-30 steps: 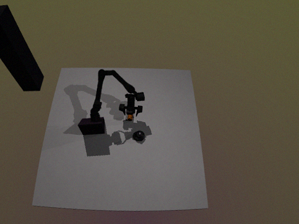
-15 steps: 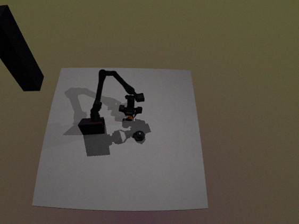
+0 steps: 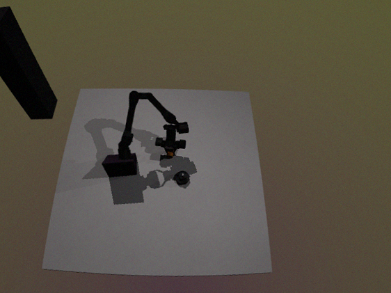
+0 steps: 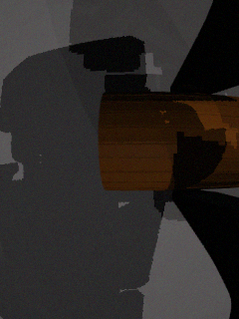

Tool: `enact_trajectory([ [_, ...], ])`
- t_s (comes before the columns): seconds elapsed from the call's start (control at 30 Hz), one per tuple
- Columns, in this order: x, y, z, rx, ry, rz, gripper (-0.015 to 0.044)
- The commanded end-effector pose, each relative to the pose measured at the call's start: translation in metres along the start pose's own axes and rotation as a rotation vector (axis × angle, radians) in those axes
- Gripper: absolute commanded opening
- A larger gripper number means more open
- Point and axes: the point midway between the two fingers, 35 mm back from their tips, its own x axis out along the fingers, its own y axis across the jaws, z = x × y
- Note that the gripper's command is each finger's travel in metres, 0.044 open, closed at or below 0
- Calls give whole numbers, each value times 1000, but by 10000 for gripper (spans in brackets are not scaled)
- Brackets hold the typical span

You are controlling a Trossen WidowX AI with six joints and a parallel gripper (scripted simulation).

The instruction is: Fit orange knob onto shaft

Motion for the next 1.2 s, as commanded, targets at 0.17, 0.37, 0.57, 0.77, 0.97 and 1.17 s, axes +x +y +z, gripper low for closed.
enact_trajectory([
  [0.17,0,0,0,2,6,0,179],
  [0.37,-2,0,6,0,102,0,179],
  [0.57,-4,0,13,0,205,0,179],
  [0.77,-5,0,19,1,307,0,179],
  [0.97,-6,0,26,1,402,0,179],
  [1.17,-6,0,32,1,495,1,179],
])
